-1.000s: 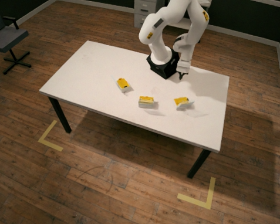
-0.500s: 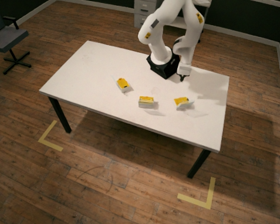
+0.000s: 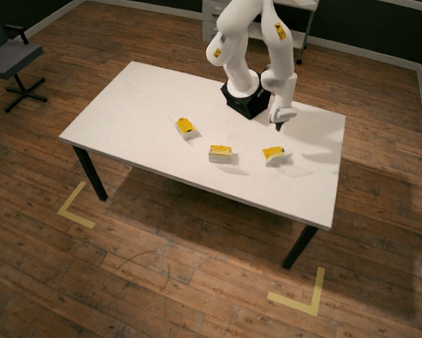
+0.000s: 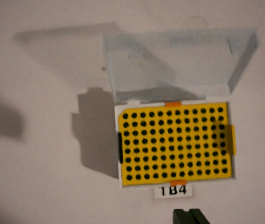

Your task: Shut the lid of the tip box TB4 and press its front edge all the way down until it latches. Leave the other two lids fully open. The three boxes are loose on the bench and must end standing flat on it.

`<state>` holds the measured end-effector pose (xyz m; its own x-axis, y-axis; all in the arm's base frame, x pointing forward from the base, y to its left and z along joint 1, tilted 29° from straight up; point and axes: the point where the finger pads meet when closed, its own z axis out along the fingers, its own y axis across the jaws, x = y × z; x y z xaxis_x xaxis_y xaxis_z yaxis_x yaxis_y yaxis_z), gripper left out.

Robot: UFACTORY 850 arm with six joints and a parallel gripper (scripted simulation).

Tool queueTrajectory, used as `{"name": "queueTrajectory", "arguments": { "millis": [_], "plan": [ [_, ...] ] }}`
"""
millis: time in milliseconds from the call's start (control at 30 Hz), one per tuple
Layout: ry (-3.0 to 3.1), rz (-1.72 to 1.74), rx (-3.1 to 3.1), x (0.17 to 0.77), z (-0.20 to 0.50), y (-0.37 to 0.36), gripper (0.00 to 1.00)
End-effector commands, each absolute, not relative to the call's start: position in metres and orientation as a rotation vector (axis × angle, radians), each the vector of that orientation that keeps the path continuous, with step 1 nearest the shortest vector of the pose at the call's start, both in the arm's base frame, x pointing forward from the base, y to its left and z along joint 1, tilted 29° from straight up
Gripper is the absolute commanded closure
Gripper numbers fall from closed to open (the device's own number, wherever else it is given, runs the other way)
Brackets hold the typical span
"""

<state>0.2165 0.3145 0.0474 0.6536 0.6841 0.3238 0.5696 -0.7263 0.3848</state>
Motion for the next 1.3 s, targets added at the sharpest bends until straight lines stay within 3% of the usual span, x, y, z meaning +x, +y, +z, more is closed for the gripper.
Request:
{"name": "queueTrajectory", "arguments": {
  "millis": [0,1267],
  "plan": [
    [1.046,0.565,2.565,0.233,0.055,0.331,1.0],
    [1.046,0.565,2.565,0.34,0.106,0.437,1.0]
  ]
}}
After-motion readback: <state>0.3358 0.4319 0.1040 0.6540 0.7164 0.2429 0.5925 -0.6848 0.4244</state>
